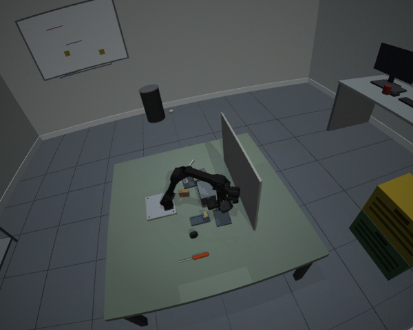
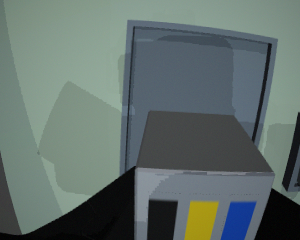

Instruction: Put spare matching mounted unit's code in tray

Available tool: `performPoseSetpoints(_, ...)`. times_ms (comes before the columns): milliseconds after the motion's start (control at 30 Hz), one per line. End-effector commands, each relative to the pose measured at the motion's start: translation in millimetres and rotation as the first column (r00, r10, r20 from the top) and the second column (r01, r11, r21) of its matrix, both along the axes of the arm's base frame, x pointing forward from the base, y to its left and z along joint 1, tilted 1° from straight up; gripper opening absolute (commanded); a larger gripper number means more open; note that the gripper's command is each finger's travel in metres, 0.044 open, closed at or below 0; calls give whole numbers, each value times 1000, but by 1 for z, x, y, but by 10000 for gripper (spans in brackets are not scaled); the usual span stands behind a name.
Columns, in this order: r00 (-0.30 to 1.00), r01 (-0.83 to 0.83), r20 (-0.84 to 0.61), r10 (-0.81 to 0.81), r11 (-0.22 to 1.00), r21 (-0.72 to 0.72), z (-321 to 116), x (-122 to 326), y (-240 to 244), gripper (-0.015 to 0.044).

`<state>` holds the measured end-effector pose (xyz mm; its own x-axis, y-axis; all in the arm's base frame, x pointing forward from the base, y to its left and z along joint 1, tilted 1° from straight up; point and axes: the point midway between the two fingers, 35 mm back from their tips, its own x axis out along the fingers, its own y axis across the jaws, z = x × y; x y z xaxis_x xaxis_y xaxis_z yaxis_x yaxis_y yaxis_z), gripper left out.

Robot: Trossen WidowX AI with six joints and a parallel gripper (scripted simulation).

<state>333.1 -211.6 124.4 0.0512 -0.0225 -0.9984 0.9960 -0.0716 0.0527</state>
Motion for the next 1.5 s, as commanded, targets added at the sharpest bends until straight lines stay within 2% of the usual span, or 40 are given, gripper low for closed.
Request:
performPoseSetpoints(0,1000,3,-3,-3,1000,-1,-4,0,0,0)
performPoseSetpoints(1467,1000,3,-7,-3,1000,1,-34,-1,0,0)
